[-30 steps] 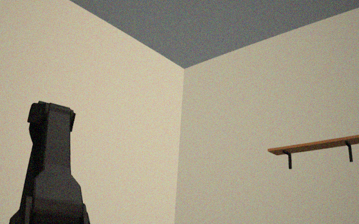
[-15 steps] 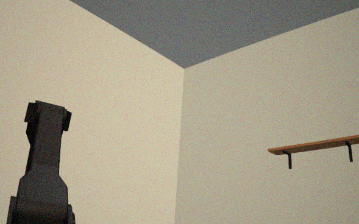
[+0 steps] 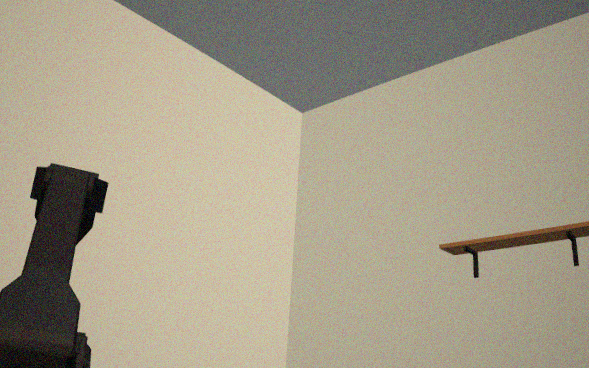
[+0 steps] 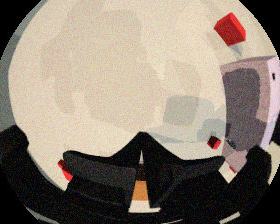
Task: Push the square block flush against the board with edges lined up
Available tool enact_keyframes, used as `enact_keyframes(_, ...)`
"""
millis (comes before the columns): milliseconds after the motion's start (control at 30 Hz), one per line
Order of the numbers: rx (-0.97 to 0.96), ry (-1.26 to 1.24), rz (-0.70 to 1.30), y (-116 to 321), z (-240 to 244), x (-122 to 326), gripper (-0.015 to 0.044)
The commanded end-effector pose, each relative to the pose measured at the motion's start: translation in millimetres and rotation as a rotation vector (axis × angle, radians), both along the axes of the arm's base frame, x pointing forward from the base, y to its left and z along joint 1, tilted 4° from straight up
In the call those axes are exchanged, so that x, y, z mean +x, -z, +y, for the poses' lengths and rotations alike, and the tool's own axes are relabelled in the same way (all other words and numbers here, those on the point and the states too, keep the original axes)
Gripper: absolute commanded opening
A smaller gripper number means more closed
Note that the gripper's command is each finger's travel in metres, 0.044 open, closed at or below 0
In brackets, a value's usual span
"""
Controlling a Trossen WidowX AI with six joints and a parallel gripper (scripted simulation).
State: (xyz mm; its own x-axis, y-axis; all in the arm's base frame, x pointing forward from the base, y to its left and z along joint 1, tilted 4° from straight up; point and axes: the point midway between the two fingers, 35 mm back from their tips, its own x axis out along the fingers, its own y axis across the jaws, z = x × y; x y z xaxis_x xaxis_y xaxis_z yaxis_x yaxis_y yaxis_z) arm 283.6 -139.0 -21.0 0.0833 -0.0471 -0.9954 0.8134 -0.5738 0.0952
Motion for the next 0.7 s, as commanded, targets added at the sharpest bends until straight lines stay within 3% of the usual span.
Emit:
enact_keyframes(0,0.0,0.0,0.0,-3,0,0,0.0)
enact_keyframes(167,0.001,-0.003,-0.005,-56,2,-5,0.0)
enact_keyframes(367,-0.001,-0.026,-0.004,-56,3,-5,0.0)
enact_keyframes(667,-0.027,-0.33,0.01,-55,7,-6,0.0)
